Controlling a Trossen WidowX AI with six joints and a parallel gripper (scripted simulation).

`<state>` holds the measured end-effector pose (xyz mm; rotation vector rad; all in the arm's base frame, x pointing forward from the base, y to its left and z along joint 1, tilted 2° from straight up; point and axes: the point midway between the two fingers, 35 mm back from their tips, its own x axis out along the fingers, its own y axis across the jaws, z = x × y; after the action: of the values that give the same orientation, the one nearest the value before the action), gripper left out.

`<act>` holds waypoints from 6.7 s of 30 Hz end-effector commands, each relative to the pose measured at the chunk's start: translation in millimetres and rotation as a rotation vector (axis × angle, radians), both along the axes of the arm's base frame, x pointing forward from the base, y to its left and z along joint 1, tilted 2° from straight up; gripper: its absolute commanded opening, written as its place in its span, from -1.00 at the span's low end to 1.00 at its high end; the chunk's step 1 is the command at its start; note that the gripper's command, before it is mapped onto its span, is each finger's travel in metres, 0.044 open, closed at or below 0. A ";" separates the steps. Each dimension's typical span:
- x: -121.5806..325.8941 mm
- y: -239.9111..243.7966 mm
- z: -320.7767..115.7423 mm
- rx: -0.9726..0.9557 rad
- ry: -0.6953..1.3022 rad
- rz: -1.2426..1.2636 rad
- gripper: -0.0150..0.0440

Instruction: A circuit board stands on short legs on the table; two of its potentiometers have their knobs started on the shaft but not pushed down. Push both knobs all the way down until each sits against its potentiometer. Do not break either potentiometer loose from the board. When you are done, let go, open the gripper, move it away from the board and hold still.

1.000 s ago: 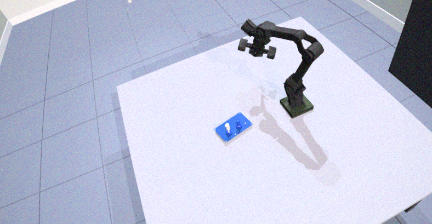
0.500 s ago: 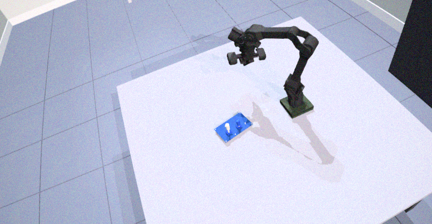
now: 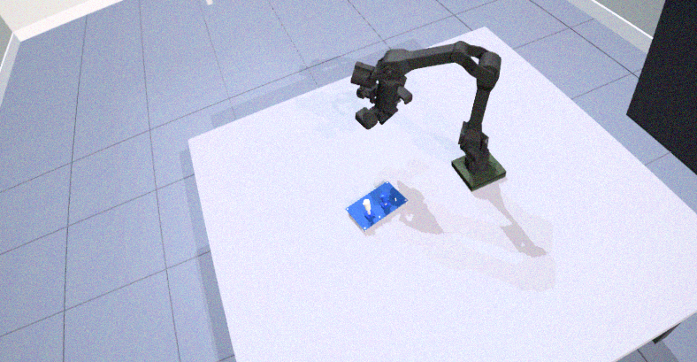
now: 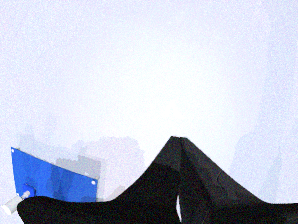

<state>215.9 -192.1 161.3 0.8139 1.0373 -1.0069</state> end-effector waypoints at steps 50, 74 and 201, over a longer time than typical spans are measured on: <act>97.3 199.2 -42.9 0.037 0.334 1.407 -0.49; 98.1 198.4 -63.4 0.037 0.334 1.407 -0.49; 98.8 197.7 -80.1 0.037 0.334 1.407 -0.49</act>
<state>313.4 5.4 86.7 -0.1802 1.5236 0.1085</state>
